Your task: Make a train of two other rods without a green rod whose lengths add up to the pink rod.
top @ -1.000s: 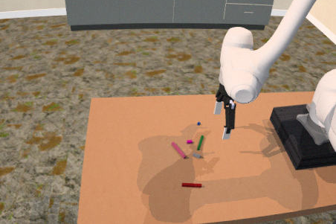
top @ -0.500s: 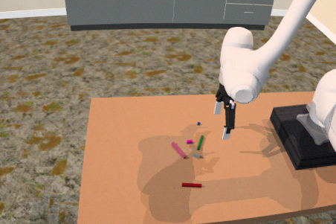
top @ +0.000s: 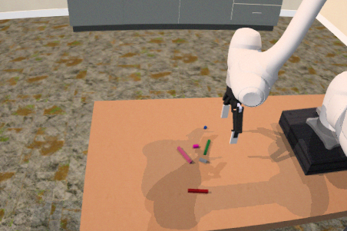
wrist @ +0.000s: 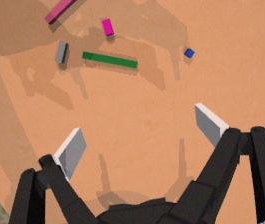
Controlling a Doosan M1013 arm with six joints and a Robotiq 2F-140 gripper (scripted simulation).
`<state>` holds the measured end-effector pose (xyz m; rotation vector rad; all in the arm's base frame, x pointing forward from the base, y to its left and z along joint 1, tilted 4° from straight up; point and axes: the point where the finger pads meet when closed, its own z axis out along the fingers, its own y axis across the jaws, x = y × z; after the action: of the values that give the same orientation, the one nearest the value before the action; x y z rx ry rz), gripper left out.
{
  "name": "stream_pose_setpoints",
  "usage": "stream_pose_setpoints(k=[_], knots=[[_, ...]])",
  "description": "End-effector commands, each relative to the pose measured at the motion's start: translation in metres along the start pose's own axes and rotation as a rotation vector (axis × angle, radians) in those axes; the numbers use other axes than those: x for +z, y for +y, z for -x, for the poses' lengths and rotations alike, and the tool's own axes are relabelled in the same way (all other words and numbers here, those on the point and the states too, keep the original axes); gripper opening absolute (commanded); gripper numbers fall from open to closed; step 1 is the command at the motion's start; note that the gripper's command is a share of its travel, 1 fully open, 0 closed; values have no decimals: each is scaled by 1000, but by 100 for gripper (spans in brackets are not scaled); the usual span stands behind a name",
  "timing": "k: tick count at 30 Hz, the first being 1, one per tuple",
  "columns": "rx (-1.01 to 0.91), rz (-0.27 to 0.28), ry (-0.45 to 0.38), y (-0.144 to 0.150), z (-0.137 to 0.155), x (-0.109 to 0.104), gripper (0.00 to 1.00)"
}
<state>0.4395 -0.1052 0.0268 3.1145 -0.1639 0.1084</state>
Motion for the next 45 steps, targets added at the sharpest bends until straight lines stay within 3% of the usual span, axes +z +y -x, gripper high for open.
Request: stream_pose_setpoints(k=[1, 24, 33, 45], knots=[[-3, 1, -6, 0, 0, 1, 100], [-3, 1, -6, -1, 0, 1, 100], [0, 2, -7, -41, -40, 2, 100], [0, 2, -7, -42, -41, 2, 100]])
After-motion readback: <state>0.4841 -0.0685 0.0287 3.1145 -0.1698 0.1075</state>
